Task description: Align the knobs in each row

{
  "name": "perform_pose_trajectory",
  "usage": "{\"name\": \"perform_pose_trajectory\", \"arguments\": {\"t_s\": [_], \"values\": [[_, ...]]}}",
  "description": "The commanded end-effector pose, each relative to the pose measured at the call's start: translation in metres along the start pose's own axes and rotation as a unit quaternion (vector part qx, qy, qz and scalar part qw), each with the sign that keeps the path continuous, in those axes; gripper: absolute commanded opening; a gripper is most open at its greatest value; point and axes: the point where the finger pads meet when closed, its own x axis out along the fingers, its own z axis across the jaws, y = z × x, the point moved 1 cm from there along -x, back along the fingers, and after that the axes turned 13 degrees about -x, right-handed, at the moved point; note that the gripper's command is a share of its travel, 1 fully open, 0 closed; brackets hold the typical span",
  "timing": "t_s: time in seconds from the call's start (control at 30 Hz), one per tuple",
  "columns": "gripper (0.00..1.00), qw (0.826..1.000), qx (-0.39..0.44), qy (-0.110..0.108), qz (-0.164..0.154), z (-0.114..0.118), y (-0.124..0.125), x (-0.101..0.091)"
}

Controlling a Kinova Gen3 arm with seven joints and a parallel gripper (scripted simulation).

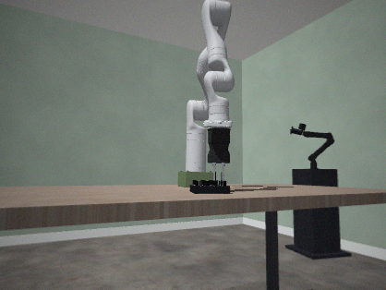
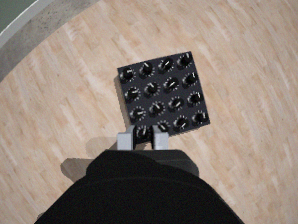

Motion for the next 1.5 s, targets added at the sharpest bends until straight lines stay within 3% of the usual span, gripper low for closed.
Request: {"name": "perform_pose_trajectory", "arguments": {"t_s": [0.0,0.33,0.37,1.47], "values": [[0.46,1.000,0.004,0.001,0.002,0.0000,0.0000,0.0007],[0.46,1.000,0.004,0.001,0.002,0.0000,0.0000,0.0007],[0.30,1.000,0.004,0.001,0.002,0.0000,0.0000,0.0007],[0.30,1.000,0.004,0.001,0.002,0.0000,0.0000,0.0007]]}}
